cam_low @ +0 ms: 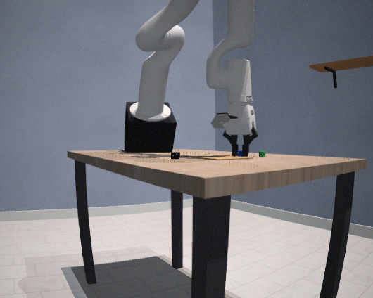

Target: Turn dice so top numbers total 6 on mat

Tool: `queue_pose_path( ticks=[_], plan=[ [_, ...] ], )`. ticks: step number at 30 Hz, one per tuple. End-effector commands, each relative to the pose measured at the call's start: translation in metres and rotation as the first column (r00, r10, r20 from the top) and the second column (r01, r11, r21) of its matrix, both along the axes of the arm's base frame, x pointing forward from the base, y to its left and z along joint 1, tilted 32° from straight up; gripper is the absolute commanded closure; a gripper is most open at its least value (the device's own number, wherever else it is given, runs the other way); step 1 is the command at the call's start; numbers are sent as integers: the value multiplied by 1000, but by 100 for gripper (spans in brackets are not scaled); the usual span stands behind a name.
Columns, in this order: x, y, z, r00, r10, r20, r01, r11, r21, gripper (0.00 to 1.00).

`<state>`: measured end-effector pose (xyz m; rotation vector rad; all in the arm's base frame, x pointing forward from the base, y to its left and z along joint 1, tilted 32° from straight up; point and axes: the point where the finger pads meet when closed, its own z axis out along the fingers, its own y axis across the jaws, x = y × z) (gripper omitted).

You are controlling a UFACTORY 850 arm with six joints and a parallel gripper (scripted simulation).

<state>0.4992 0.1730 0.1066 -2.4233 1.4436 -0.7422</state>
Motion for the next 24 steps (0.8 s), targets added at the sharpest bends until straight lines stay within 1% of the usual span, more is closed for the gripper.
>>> queue_pose_path(
  ticks=[1, 16, 17, 24],
  plan=[
    [0, 0, 0, 1000, 0, 1, 0, 1000, 0, 64],
    [0, 0, 0, 1000, 0, 1, 0, 1000, 0, 64],
    [0, 0, 0, 1000, 0, 1, 0, 1000, 0, 85],
    [0, 0, 0, 1000, 0, 1, 0, 1000, 0, 85]
  ],
)
